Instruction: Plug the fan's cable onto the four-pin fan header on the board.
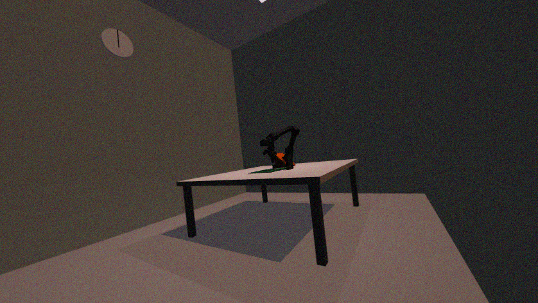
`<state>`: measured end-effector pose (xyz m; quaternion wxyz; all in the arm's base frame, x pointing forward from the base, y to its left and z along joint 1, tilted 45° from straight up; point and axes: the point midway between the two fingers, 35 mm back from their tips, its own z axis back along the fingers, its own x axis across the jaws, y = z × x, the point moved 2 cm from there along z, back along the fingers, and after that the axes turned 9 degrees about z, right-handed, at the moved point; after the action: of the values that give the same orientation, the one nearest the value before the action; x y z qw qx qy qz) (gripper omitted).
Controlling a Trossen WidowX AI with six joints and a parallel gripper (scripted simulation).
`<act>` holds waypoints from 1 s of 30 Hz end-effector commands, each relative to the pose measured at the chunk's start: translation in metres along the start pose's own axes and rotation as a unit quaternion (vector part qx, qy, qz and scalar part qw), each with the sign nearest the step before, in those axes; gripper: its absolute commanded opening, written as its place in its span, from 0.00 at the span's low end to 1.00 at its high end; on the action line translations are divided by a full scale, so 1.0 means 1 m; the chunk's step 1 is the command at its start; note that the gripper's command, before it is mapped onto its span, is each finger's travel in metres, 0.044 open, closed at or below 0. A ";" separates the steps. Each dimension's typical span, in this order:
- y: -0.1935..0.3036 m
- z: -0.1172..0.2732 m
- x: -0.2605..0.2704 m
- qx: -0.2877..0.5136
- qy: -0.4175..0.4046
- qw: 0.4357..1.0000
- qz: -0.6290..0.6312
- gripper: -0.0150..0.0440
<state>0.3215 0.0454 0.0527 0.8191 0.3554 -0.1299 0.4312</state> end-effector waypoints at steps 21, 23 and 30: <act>-0.117 0.009 -0.006 0.001 0.004 1.000 0.004 0.69; -0.117 0.009 -0.006 0.001 0.004 1.000 0.004 0.69; -0.117 0.009 -0.006 0.001 0.004 1.000 0.004 0.69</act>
<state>0.4122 -0.0079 0.0017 0.8178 0.3542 -0.1291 0.4348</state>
